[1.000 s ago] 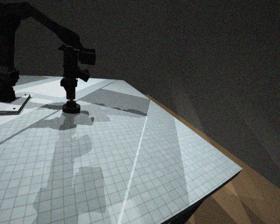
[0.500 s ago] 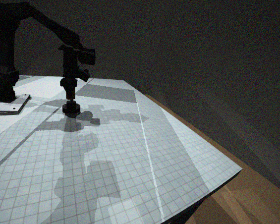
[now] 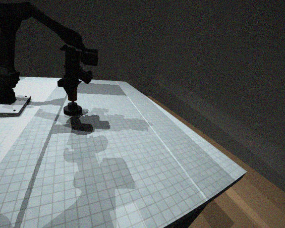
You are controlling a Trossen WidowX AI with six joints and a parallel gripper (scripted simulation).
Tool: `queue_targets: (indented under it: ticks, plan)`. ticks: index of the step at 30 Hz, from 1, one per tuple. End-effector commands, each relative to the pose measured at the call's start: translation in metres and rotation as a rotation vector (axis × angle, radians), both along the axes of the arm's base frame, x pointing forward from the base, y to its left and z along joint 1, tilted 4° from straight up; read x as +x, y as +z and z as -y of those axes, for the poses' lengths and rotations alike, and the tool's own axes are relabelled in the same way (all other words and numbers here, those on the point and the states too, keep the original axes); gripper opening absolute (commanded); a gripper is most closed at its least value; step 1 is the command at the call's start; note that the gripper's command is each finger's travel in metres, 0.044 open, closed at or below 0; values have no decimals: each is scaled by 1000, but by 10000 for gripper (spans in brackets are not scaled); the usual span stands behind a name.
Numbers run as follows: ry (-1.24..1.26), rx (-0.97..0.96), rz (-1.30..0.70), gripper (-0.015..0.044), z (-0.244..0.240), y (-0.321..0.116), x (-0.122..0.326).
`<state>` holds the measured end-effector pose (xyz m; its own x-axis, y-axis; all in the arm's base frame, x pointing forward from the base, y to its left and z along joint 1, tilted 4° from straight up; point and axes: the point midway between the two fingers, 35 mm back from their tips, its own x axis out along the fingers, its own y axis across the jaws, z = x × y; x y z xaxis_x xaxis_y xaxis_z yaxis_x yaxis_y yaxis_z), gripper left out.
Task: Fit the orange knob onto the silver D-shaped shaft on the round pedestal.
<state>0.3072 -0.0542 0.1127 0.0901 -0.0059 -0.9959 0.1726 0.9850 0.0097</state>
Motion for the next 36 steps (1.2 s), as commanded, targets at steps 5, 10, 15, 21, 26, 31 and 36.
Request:
queue_targets:
  ticks: [5, 10, 15, 21, 26, 31, 36]
  plan:
    - [-13, 0, 8, 0, 1, -2, 4]
    - [-13, 0, 8, 0, 1, -2, 4]
    - [-13, 0, 8, 0, 1, -3, 3]
    - [-13, 0, 8, 0, 1, 0, 2]
    - [-38, 3, 8, 0, 0, 2, 1]
    - [-211, 19, 8, 0, 0, 3, -2]
    - [-221, 20, 8, 0, -1, 2, -2]
